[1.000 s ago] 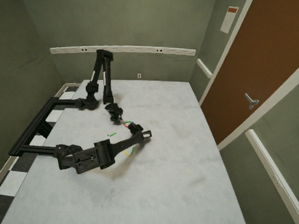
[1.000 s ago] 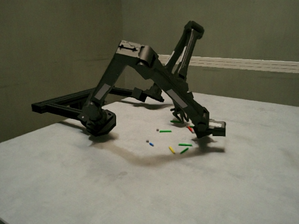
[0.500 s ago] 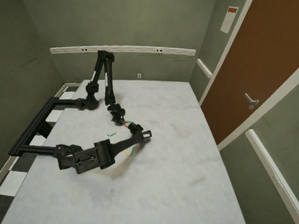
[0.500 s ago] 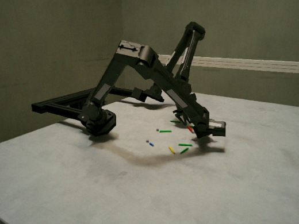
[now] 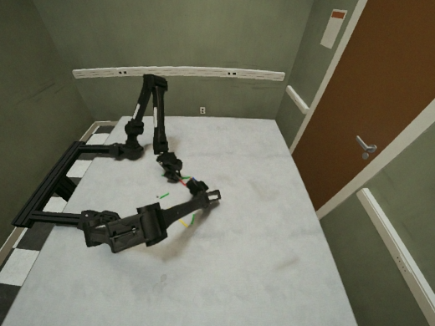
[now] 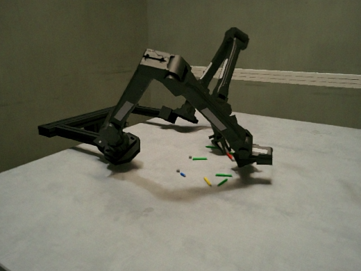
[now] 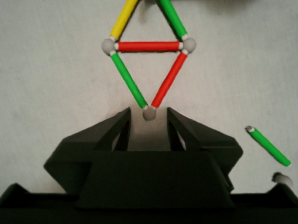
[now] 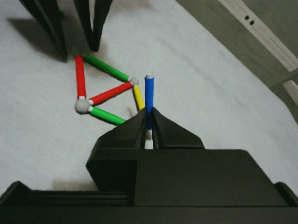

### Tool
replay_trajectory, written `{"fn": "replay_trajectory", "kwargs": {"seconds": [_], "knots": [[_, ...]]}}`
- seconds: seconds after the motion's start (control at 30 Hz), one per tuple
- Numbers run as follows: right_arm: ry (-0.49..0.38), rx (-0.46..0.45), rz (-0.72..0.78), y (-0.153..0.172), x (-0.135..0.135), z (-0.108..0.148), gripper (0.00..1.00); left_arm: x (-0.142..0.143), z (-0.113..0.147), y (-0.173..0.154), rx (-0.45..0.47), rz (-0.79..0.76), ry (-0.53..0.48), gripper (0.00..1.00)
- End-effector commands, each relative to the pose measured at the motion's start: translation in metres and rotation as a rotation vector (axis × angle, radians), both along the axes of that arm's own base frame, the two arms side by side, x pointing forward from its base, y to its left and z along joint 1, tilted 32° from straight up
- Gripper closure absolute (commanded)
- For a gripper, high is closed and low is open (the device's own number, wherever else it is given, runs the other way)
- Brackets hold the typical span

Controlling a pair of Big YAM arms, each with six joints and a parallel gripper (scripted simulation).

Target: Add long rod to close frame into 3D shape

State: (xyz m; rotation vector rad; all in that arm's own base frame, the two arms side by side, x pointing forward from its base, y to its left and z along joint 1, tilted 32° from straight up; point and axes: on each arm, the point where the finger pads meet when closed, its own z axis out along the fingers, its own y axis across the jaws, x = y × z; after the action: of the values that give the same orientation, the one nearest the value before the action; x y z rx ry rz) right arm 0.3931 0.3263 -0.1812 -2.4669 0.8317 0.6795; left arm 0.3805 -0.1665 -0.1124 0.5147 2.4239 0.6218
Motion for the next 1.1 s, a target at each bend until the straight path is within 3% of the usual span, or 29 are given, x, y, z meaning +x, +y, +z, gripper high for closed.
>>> {"fn": "replay_trajectory", "kwargs": {"seconds": [0.0, 0.27, 0.3, 1.07], "knots": [[-0.016, 0.012, 0.003, 0.006, 0.010, 0.002, 1.00, 0.016, 0.008, -0.011, -0.030, 0.000, -0.037, 0.59], [-0.016, 0.012, 0.003, 0.006, 0.010, 0.002, 1.00, 0.007, 0.010, -0.011, -0.029, -0.011, -0.036, 0.59], [-0.016, 0.012, 0.003, 0.006, 0.010, 0.002, 1.00, -0.001, 0.002, -0.002, -0.013, -0.007, -0.015, 0.68], [-0.016, 0.012, 0.003, 0.006, 0.010, 0.002, 1.00, 0.002, 0.002, -0.003, -0.013, -0.005, -0.016, 0.95]]}}
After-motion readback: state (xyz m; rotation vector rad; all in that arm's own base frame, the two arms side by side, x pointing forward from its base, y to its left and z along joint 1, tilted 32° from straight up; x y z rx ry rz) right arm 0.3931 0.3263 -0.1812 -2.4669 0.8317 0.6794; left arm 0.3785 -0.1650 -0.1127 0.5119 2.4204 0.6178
